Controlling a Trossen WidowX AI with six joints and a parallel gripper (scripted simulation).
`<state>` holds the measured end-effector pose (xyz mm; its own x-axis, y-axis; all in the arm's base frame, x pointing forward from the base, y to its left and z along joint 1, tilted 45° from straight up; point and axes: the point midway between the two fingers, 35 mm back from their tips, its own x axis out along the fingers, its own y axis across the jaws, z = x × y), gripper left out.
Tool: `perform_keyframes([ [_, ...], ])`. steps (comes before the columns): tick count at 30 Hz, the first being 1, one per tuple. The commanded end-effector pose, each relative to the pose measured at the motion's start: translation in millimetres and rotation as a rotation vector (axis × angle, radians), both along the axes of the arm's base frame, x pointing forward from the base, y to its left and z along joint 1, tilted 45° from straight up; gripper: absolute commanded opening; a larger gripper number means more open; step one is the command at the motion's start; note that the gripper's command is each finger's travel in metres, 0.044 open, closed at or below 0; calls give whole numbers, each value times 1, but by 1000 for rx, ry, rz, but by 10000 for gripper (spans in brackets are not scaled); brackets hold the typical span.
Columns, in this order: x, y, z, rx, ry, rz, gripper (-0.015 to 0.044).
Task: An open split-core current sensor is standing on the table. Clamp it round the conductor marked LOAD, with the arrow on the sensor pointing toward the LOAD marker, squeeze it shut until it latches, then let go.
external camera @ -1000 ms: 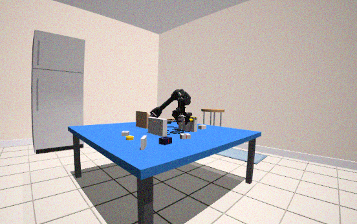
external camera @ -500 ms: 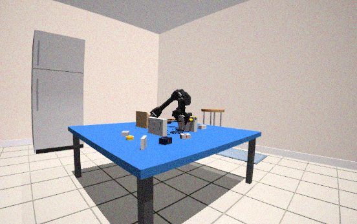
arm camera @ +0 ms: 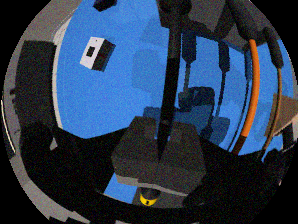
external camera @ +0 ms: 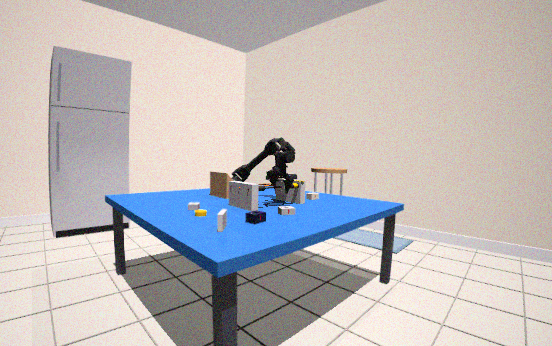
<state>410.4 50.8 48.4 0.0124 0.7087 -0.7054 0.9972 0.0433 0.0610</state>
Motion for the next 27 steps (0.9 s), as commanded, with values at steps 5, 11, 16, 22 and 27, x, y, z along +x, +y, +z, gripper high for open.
perform_keyframes([
  [5, 0, 0, 0, 0, 2, -1, 24],
  [11, 0, 0, 0, 0, 2, -1, 0],
  [16, 0, 0, 0, 0, 2, -1, 0],
  [22, 0, 0, 0, 0, 2, -1, 0],
  [27, 0, 0, 0, 0, 2, -1, 0],
])
